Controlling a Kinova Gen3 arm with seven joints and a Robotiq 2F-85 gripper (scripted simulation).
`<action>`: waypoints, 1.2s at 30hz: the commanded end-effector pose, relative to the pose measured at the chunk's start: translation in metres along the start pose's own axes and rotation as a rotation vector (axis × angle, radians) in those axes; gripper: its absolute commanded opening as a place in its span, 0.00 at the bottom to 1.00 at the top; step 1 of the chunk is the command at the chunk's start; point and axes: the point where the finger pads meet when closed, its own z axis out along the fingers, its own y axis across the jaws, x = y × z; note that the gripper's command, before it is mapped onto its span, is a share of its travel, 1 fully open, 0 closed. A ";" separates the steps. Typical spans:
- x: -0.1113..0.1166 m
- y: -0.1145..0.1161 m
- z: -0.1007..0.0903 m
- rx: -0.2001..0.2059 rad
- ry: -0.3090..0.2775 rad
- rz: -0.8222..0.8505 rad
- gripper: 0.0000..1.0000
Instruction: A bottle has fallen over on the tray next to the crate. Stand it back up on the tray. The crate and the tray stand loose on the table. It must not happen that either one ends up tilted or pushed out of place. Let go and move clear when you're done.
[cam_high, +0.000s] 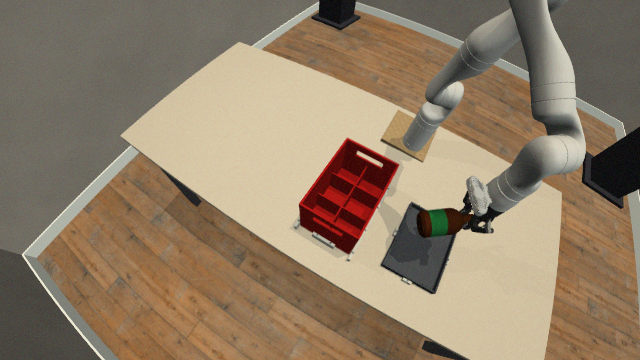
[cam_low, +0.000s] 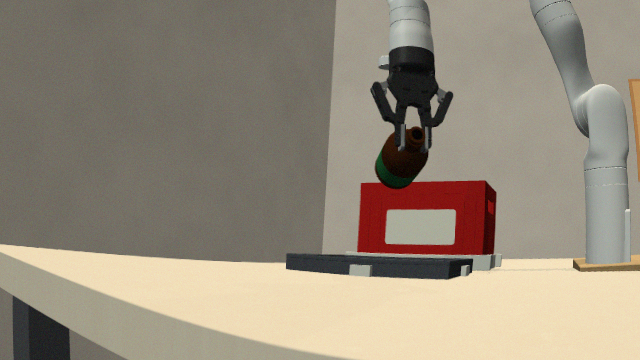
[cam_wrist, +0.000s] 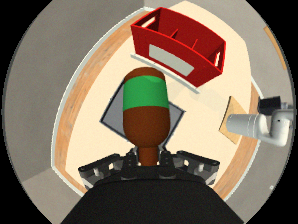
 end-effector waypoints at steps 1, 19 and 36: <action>-0.001 0.000 -0.001 0.002 0.001 0.017 0.00; -0.001 0.000 -0.001 0.002 0.001 0.040 0.00; -0.001 0.000 -0.001 0.002 0.001 0.040 0.00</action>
